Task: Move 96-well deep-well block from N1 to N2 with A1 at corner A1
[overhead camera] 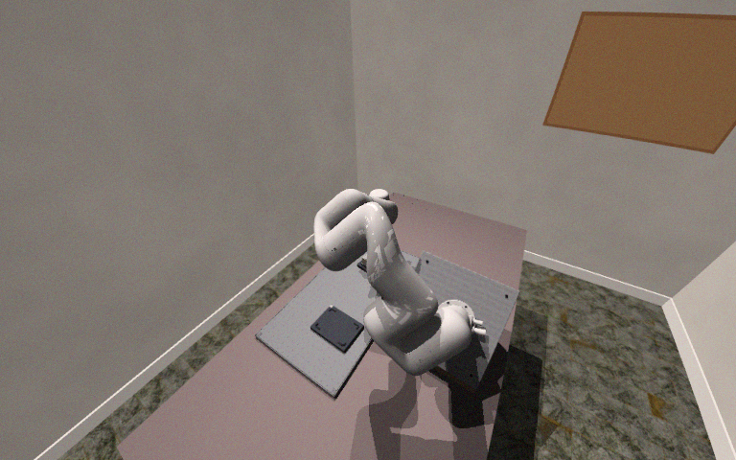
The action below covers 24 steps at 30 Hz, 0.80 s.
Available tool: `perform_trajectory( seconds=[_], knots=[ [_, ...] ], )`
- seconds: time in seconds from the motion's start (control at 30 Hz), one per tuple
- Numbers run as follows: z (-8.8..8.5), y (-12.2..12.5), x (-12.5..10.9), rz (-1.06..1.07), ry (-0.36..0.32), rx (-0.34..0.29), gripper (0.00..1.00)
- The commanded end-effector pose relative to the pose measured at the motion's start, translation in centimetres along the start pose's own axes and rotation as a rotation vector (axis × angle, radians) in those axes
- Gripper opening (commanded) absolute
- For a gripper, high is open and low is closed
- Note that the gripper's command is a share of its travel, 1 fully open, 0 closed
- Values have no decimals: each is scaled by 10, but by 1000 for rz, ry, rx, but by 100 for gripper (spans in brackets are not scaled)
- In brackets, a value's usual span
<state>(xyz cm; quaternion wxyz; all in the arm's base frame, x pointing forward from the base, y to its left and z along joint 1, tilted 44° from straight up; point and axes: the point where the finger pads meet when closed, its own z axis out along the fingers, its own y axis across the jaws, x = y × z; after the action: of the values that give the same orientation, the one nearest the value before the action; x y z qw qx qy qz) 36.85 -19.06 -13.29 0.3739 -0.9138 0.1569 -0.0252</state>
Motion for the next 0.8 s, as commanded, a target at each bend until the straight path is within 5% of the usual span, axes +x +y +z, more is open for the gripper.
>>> perform_trajectory(
  seconds=[0.0,0.77],
  knots=[
    [4,0,1,-1,4,-2,100],
    [38,0,2,-1,4,-2,100]
  ],
)
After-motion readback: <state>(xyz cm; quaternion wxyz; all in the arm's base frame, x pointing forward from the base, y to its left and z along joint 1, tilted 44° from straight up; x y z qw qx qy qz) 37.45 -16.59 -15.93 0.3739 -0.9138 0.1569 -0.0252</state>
